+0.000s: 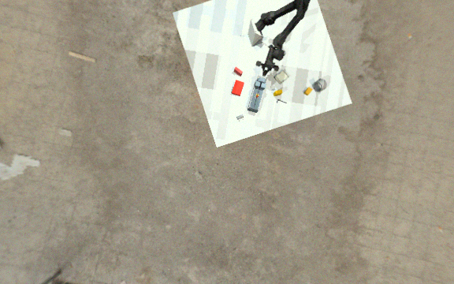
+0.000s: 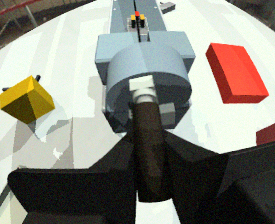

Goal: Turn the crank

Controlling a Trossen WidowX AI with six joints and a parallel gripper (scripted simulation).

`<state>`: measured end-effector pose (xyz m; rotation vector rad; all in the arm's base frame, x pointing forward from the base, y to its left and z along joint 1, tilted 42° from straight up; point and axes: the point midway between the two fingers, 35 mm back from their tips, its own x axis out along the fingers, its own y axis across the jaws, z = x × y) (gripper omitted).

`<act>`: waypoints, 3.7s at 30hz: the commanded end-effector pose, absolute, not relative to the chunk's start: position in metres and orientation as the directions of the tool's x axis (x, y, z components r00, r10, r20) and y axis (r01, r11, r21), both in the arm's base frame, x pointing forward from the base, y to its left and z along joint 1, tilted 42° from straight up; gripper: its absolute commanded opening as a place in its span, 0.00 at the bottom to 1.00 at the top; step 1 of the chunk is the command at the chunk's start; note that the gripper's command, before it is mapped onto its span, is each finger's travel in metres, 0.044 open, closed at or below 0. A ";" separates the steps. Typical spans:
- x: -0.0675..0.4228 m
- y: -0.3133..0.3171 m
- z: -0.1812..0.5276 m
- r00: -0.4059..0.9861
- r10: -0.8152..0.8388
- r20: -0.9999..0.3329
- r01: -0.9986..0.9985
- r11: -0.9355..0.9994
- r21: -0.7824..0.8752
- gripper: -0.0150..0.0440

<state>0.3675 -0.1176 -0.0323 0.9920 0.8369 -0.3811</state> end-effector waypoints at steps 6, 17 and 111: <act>0.360 -0.124 -0.037 0.630 0.065 -0.774 0.646 0.508 0.569 0.25; 0.359 -0.124 -0.038 0.630 0.065 -0.774 0.646 0.508 0.569 0.25; 0.354 -0.127 -0.046 0.630 0.065 -0.774 0.647 0.508 0.569 0.25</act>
